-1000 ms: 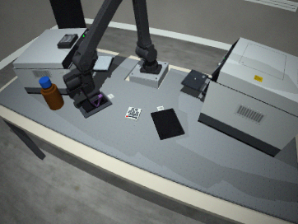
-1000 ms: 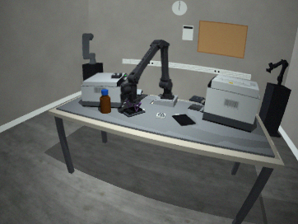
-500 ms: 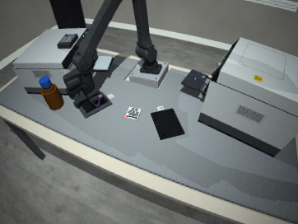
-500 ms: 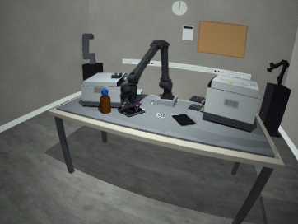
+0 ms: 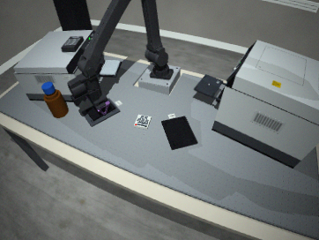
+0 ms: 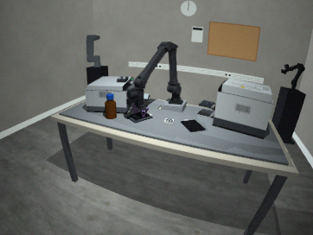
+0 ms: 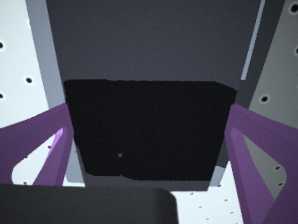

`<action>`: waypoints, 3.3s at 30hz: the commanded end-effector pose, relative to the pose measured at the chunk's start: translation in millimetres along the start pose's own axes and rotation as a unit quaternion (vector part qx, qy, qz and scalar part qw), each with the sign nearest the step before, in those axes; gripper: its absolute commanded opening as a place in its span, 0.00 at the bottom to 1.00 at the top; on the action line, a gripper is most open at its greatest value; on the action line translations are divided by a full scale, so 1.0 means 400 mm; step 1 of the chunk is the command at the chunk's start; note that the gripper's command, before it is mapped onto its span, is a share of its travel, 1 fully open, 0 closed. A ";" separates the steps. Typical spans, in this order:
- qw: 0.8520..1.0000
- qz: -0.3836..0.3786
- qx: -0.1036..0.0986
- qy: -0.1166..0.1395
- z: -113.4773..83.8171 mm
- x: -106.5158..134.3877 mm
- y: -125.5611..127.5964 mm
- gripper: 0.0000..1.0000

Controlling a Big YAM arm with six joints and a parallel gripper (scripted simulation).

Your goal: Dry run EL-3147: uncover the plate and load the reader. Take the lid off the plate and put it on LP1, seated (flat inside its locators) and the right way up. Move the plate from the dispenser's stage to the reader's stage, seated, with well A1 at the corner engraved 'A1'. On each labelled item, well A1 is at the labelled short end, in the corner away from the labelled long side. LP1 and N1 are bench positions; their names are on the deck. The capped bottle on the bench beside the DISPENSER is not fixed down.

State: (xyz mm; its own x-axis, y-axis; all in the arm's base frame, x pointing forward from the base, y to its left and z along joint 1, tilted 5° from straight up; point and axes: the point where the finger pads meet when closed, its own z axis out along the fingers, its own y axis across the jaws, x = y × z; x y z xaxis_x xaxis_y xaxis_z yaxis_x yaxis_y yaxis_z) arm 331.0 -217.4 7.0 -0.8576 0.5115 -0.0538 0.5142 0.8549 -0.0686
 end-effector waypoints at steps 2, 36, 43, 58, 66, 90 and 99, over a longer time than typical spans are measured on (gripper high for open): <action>1.000 0.003 -0.002 -0.028 -0.022 -0.077 0.013 0.85; 1.000 0.003 -0.002 -0.025 -0.003 -0.062 0.013 0.85; 1.000 0.003 -0.002 -0.023 -0.001 -0.057 0.012 0.85; 1.000 0.003 -0.002 -0.020 0.005 -0.049 0.011 0.85; 1.000 0.003 -0.002 -0.018 0.008 -0.045 0.011 0.85; 1.000 0.002 -0.002 -0.010 0.018 -0.028 0.010 0.85; 1.000 0.002 -0.002 -0.008 0.021 -0.022 0.009 0.85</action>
State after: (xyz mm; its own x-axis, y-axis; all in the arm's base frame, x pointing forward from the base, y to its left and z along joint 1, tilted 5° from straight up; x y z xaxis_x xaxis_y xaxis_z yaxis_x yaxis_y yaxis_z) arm 336.1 -220.6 5.6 -0.8568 0.5110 -0.0697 0.5151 0.8544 -0.0688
